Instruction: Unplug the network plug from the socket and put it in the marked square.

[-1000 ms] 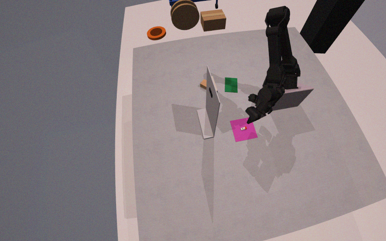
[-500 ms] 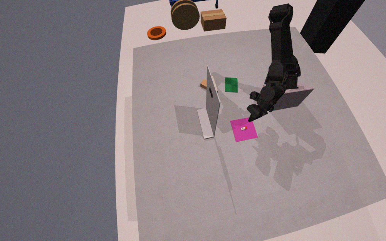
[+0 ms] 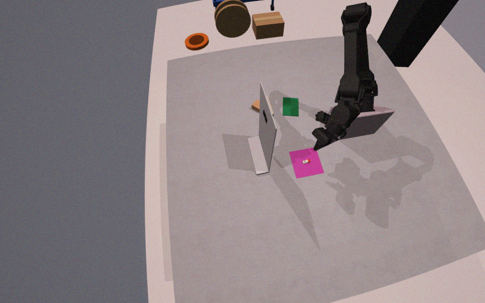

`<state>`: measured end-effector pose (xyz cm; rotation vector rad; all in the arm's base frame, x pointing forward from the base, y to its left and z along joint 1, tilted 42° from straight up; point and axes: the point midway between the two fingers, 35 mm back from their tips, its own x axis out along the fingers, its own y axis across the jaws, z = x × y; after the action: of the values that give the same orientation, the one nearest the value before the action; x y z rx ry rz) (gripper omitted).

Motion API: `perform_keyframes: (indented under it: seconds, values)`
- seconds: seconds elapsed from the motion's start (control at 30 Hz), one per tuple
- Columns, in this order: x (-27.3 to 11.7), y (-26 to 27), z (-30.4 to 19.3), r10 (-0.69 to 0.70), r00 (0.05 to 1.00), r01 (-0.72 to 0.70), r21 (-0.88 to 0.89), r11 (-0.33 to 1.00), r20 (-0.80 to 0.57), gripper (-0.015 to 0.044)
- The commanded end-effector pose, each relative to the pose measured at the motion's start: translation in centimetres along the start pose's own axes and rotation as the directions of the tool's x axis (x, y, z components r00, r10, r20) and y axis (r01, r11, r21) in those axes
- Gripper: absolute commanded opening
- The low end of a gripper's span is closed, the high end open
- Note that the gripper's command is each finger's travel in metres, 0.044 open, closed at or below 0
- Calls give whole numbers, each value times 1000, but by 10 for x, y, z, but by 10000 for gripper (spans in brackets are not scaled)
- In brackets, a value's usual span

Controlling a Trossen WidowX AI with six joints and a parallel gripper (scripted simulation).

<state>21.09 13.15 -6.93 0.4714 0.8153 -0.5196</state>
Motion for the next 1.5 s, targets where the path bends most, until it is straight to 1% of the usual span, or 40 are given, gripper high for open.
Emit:
perform_keyframes:
  seconds: [0.0, 0.07, 0.1, 0.23, 0.6, 1.03, 1.17, 1.47]
  values:
    - [-6, 7, 2, 13, 1000, -13, 12, 1000, 5, 156]
    - [-9, 7, 2, 13, 1000, -13, 12, 1000, 5, 156]
    - [-4, 2, 0, 0, 1000, 0, 0, 1000, 1, 156]
    - [-12, 11, -1, 2, 1000, -2, 2, 1000, -1, 156]
    - [-44, 39, -2, 6, 1000, -6, 7, 1000, -2, 156]
    - [-91, 64, 2, 13, 1000, -13, 13, 1000, 1, 156]
    - [-94, 65, 2, 13, 1000, -13, 13, 1000, 2, 156]
    - [-94, 65, 2, 13, 1000, -13, 13, 1000, 2, 392]
